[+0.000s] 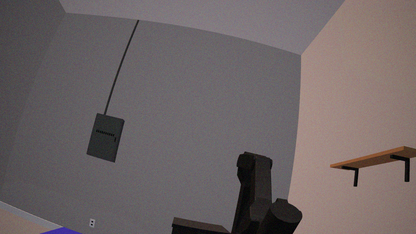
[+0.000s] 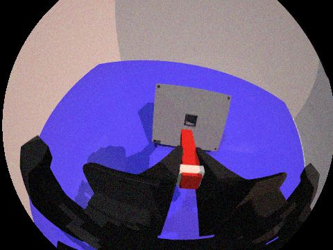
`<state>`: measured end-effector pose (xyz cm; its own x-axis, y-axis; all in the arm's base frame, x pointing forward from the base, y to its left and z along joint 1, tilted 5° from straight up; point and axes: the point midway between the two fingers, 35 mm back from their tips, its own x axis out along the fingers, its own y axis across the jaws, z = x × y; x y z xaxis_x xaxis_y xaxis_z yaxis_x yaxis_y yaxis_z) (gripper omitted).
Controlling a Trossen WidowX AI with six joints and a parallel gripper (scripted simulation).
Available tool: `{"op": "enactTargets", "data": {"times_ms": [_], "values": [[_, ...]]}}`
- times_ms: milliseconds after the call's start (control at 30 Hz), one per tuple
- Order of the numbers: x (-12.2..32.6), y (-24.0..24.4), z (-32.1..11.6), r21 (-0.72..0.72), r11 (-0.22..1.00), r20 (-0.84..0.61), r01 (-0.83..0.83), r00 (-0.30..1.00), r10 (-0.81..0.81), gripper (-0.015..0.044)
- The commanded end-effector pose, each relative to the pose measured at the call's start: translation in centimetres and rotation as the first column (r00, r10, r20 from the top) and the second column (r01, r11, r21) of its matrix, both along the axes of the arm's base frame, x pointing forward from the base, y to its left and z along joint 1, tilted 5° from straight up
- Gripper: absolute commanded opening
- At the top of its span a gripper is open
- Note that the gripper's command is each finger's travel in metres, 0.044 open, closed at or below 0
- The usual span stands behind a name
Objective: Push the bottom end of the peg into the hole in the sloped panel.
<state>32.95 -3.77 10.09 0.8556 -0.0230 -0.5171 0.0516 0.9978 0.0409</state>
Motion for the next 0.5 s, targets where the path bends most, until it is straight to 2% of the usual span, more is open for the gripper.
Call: {"op": "enactTargets", "data": {"times_ms": [0, 467], "values": [[0.36, -0.15, -0.25, 0.003, 1.0, 0.005, 0.006, 1.0, -0.006, 0.0], [1.24, -0.52, -0.77, 0.003, 1.0, 0.026, 0.017, 1.0, -0.017, 0.0]]}}
